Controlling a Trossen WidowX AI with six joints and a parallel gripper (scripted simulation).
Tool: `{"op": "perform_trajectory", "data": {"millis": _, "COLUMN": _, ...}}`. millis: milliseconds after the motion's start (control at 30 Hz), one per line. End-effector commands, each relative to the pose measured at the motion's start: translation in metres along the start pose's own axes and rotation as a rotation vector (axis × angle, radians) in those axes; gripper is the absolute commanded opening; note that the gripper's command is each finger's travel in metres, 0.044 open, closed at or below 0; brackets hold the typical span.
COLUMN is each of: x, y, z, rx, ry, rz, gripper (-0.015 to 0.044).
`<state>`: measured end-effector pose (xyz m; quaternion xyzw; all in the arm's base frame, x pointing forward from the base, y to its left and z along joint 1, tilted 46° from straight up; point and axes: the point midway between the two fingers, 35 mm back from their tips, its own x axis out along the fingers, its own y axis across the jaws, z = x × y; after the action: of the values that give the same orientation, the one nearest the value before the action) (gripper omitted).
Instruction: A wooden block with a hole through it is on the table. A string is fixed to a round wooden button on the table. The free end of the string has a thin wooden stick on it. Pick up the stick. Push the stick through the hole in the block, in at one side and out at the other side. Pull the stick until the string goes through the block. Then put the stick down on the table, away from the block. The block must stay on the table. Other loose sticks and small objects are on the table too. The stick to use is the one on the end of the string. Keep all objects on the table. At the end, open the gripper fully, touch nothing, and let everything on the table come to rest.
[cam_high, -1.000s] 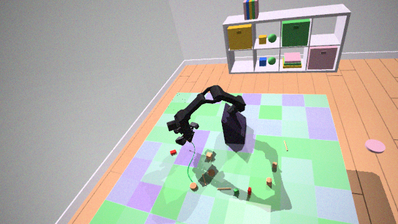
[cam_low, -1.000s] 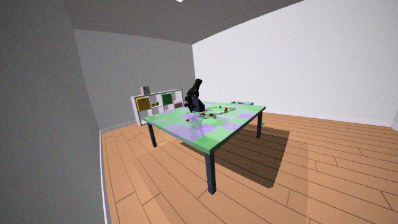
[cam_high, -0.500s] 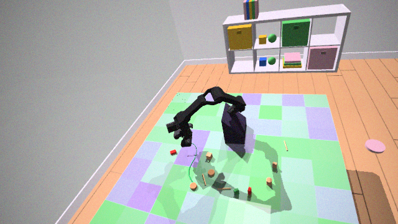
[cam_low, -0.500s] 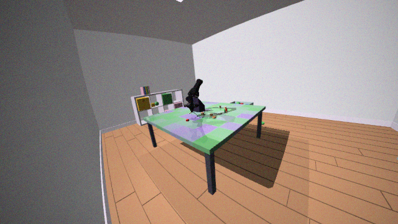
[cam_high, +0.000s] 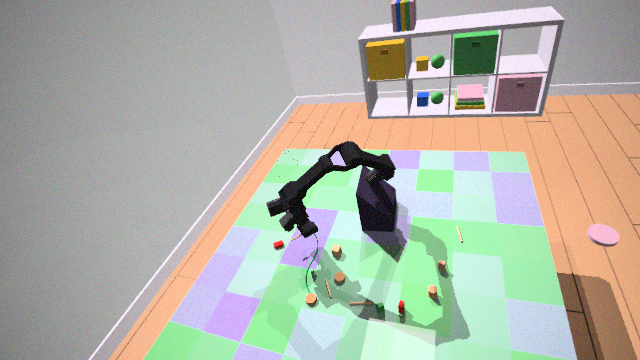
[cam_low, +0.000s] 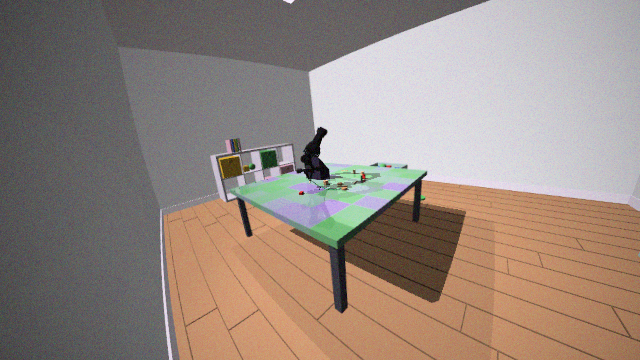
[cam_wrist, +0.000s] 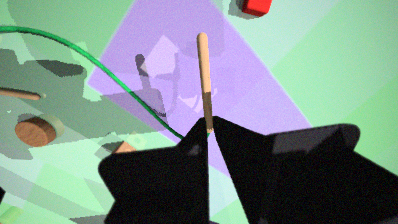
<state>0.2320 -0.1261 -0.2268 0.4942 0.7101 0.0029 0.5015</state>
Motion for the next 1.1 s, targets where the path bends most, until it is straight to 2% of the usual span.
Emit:
{"op": "perform_trajectory", "data": {"millis": 0, "x": 0.0, "y": 0.004, "z": 0.003, "rx": -0.166, "ry": -0.001, "rz": 0.004, "gripper": 0.0}}
{"op": "perform_trajectory", "data": {"millis": 1067, "x": 0.001, "y": 0.031, "z": 0.017, "rx": -1.346, "ry": -0.003, "rz": 0.008, "gripper": 0.0}}
